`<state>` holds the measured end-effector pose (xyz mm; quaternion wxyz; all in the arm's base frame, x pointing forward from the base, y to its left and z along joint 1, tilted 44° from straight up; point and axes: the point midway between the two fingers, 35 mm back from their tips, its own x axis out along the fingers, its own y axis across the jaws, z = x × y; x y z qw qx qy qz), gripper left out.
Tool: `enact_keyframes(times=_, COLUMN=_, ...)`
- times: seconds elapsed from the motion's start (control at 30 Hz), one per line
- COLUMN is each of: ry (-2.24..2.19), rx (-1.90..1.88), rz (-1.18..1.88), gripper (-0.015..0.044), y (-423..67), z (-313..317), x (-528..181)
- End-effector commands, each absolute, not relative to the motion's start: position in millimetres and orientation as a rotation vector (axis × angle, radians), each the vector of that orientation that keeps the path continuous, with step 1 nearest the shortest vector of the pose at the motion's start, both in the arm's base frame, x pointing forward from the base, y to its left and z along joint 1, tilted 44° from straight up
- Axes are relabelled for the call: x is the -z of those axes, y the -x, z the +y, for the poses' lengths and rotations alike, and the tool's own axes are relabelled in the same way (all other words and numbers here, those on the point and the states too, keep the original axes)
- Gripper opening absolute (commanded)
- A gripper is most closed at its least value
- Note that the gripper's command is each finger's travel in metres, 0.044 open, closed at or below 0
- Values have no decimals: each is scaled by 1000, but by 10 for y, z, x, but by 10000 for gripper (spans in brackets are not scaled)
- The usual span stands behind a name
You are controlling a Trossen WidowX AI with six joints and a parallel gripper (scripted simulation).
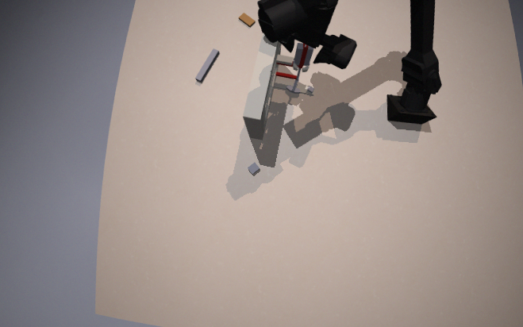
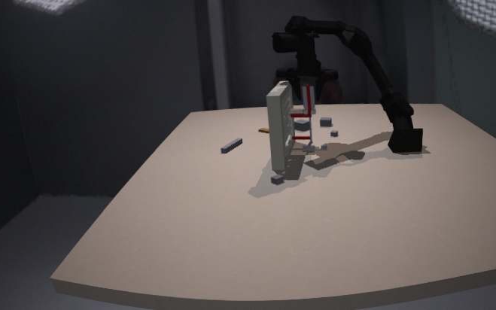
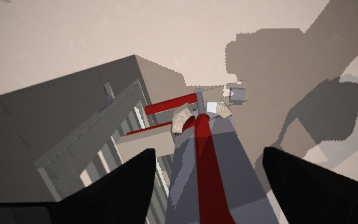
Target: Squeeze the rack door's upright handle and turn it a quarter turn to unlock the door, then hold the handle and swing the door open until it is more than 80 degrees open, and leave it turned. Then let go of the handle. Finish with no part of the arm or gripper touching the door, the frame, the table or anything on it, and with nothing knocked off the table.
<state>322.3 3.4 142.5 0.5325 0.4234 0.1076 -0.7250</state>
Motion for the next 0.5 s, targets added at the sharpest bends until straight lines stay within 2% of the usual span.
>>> enact_keyframes(times=0.0, ry=-898, rx=1682, rz=387, gripper=282, y=-3223, z=37, x=-1422)
enact_keyframes(times=0.47, ry=-379, rx=1395, rz=899, gripper=282, y=-3223, z=37, x=-1423)
